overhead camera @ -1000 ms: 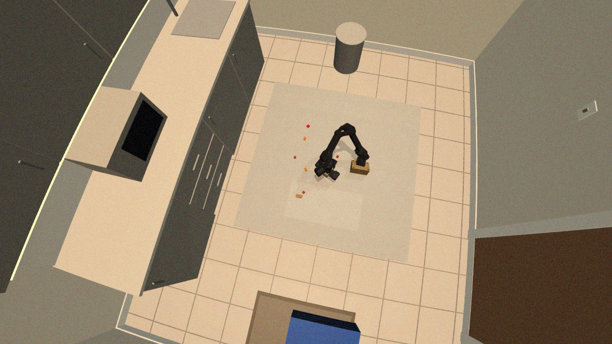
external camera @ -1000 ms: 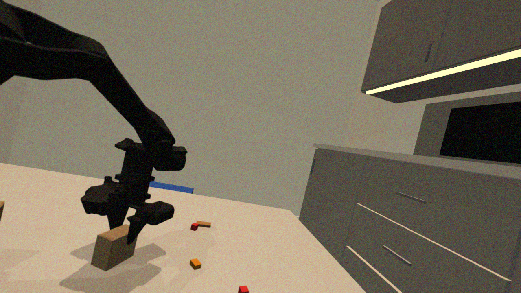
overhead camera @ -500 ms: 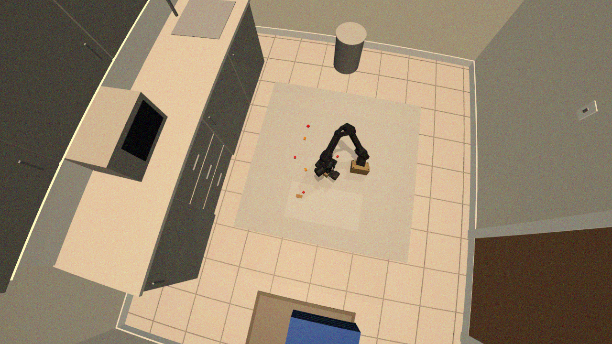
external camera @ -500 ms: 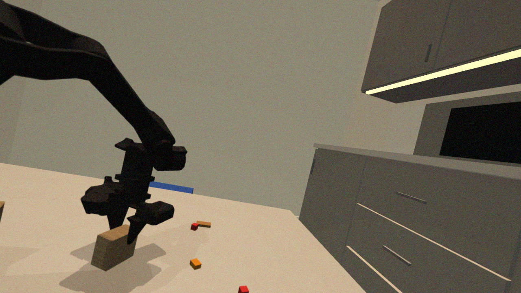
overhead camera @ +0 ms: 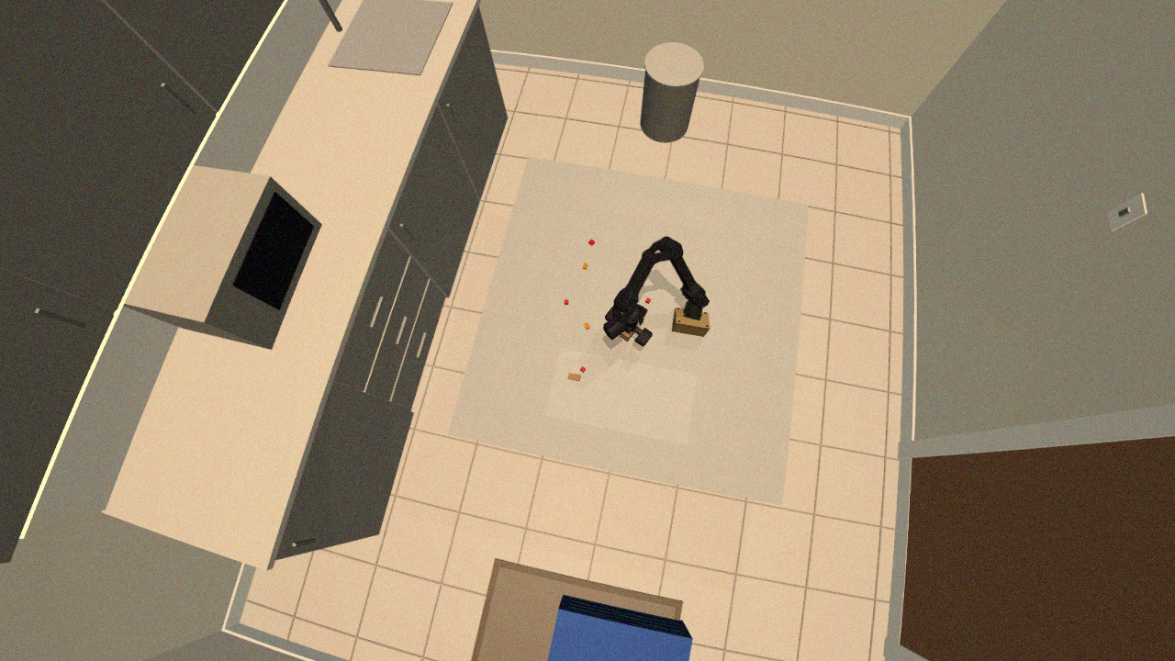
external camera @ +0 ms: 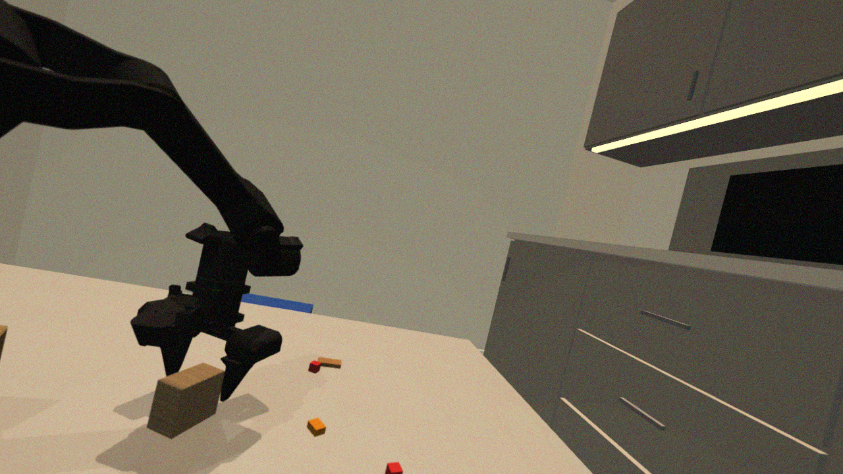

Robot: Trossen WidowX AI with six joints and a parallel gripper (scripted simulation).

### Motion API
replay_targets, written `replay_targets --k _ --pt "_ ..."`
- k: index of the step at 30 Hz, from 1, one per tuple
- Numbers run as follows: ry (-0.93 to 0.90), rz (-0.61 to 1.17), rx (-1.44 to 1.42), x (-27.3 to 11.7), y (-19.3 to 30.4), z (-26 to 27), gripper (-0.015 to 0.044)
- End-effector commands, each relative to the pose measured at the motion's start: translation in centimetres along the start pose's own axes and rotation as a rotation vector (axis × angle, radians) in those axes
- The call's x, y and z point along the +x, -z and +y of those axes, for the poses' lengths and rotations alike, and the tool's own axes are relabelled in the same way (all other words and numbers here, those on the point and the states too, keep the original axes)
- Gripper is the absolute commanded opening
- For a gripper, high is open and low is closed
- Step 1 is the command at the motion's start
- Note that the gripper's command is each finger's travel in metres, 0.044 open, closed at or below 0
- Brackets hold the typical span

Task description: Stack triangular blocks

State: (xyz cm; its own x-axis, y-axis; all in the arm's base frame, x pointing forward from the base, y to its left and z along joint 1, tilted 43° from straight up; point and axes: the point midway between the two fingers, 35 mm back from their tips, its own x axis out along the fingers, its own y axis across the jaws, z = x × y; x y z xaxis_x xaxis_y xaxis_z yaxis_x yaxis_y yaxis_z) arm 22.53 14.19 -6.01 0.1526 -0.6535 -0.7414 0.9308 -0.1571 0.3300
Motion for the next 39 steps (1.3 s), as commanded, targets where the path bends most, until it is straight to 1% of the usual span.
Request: replay_targets --k 1,3,8,10,39 --pt "0.000 0.000 0.000 -0.2 0.0 0.0 0.0440" --pt "0.001 0.002 0.000 -1.9 0.3 0.1 0.0440" --pt "0.003 0.003 -0.001 -9.0 0.4 0.1 0.0440" --pt "0.003 0.002 -0.001 -10.8 0.1 0.0 0.0440" --pt "-0.007 0.005 -0.011 -10.3 0.2 -0.1 0.0440"
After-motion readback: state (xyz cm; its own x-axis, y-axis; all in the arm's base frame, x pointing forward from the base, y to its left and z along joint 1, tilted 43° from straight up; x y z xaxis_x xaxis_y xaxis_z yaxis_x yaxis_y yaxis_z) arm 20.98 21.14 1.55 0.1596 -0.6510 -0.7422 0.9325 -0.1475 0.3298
